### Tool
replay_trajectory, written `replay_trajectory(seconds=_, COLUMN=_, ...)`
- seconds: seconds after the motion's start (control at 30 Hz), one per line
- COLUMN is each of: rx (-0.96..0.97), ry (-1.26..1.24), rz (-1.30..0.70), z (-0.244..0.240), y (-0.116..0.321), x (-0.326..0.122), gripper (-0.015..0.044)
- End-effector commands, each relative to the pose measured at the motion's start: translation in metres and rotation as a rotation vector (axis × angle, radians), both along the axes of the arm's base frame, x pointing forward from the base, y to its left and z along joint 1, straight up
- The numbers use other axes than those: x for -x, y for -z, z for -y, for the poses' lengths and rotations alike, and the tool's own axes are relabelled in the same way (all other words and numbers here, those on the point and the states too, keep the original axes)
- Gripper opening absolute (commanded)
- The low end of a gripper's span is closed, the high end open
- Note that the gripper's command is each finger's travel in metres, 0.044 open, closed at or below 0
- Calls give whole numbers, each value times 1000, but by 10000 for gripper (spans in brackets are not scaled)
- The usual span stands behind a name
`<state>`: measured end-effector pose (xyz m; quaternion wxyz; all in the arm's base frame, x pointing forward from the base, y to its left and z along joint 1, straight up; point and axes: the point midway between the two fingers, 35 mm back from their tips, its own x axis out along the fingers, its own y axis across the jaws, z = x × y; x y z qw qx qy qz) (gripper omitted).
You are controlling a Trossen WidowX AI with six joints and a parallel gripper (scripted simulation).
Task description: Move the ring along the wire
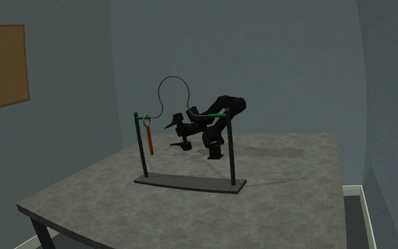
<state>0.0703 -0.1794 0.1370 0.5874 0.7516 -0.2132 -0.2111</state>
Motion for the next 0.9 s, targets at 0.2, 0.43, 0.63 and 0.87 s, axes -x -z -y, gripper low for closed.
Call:
replay_trajectory(seconds=0.2, rx=169, ry=-98, rz=-123, z=8, y=7, x=-13, gripper=216)
replay_trajectory(seconds=0.43, rx=402, ry=-228, rz=-247, z=12, y=16, x=-36, gripper=160)
replay_trajectory(seconds=0.63, rx=616, ry=-332, rz=-328, z=10, y=24, x=-59, gripper=160)
replay_trajectory(seconds=0.87, rx=858, ry=-443, rz=-389, z=0, y=32, x=-89, gripper=160)
